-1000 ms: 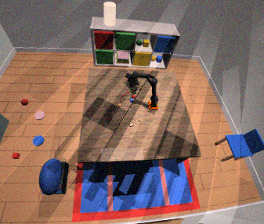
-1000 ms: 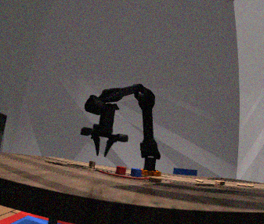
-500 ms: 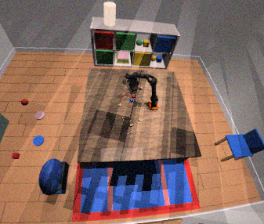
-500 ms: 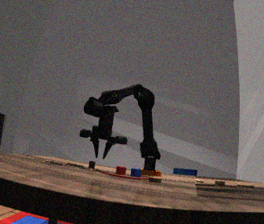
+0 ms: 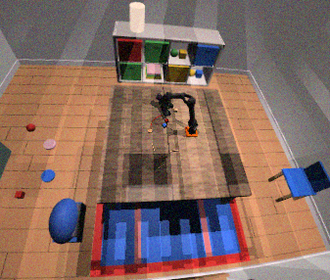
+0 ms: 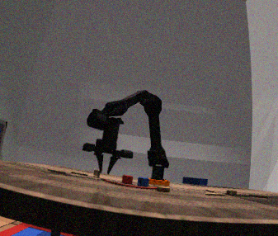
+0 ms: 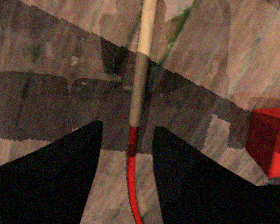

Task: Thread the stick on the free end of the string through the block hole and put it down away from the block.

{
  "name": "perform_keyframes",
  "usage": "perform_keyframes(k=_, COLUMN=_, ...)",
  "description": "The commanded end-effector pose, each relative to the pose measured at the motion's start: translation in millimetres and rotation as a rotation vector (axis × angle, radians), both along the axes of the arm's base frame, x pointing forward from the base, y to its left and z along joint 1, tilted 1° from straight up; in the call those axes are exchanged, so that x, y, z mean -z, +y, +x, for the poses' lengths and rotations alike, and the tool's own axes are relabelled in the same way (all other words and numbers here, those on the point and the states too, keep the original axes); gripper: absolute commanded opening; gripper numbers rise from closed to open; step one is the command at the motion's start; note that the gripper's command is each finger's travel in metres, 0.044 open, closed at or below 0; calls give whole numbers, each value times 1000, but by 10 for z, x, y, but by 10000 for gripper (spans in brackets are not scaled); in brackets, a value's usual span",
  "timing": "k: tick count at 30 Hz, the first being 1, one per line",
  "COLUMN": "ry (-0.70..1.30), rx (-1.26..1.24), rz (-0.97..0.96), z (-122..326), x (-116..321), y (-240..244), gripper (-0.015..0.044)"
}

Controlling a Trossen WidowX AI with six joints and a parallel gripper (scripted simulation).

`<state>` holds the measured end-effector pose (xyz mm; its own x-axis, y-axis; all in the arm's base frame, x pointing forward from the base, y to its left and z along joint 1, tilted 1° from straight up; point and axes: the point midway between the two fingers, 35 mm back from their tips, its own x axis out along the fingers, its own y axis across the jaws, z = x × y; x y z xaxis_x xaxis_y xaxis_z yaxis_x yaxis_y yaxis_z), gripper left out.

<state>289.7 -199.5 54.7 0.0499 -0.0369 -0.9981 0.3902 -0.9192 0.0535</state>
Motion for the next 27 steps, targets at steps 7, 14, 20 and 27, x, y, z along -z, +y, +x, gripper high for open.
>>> perform_keyframes(k=7, ry=5, rx=3, rz=9, z=-15, x=180, y=19, gripper=120)
perform_keyframes(k=14, ry=5, rx=3, rz=9, z=-18, x=252, y=21, gripper=120)
perform_keyframes(k=20, ry=5, rx=3, rz=9, z=-18, x=252, y=21, gripper=120)
perform_keyframes(k=27, ry=5, rx=1, rz=3, z=-13, x=239, y=9, gripper=0)
